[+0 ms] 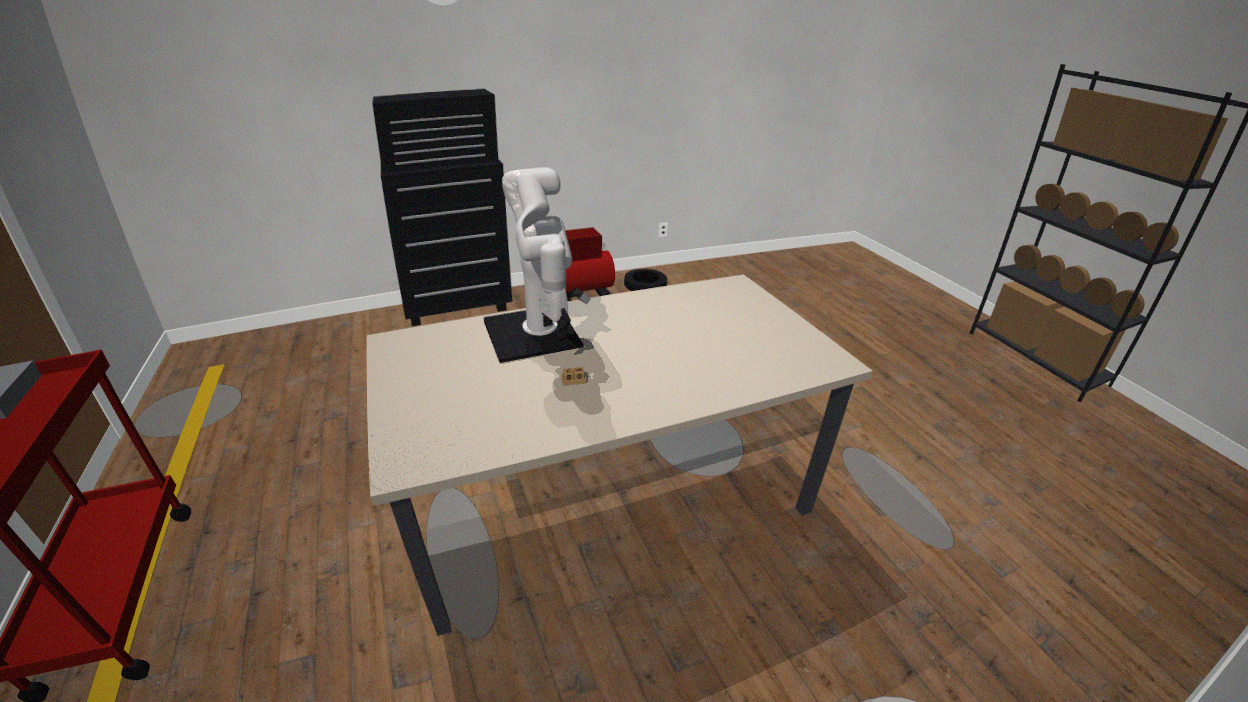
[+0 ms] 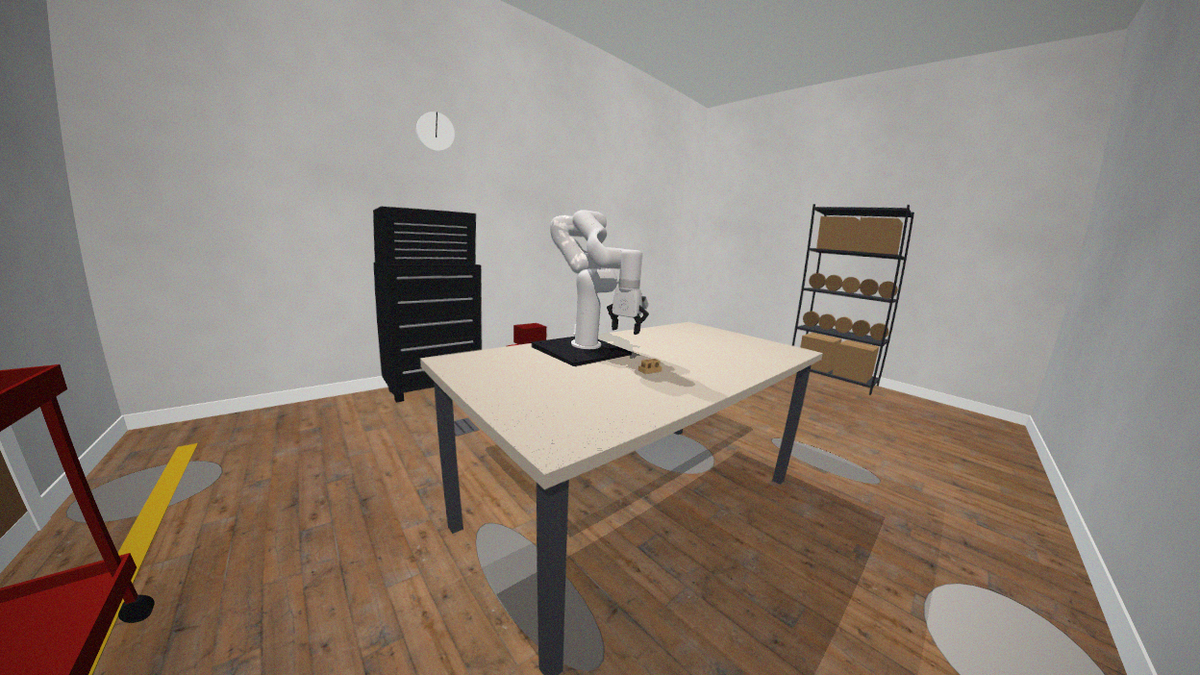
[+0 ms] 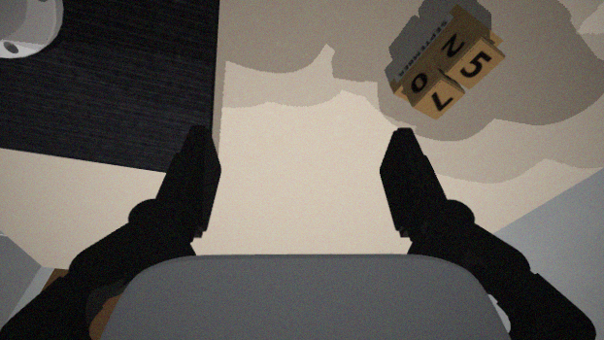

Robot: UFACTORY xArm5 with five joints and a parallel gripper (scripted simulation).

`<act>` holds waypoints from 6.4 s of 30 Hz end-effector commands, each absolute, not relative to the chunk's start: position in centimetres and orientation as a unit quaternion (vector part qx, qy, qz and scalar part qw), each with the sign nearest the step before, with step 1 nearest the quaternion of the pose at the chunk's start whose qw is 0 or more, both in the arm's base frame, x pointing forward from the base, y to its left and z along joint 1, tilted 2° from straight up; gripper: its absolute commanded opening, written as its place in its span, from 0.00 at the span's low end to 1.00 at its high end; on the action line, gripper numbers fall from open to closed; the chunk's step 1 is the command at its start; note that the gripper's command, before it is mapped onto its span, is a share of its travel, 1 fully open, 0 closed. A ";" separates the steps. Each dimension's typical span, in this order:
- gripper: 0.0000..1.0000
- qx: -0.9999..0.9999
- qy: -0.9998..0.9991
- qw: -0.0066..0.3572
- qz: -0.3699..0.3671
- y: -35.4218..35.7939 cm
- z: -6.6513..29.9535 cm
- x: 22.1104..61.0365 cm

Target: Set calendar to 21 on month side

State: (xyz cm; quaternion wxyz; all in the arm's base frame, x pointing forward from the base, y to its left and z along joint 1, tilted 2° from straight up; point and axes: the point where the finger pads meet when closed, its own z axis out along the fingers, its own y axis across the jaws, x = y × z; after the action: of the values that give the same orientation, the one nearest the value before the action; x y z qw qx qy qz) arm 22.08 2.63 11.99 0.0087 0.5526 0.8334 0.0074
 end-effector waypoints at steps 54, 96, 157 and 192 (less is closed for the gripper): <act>1.00 0.440 0.898 0.013 0.008 2.3 3.6 21.0; 1.00 0.440 0.898 0.013 0.008 2.3 2.8 21.1; 1.00 0.440 0.898 0.013 0.008 2.3 4.5 21.2; 1.00 0.440 0.898 0.014 0.006 -1.1 5.6 24.5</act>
State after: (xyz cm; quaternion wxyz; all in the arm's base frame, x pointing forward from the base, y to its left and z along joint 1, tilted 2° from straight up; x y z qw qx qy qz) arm 24.37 -1.08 5.55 0.0128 0.4399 0.8979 0.0056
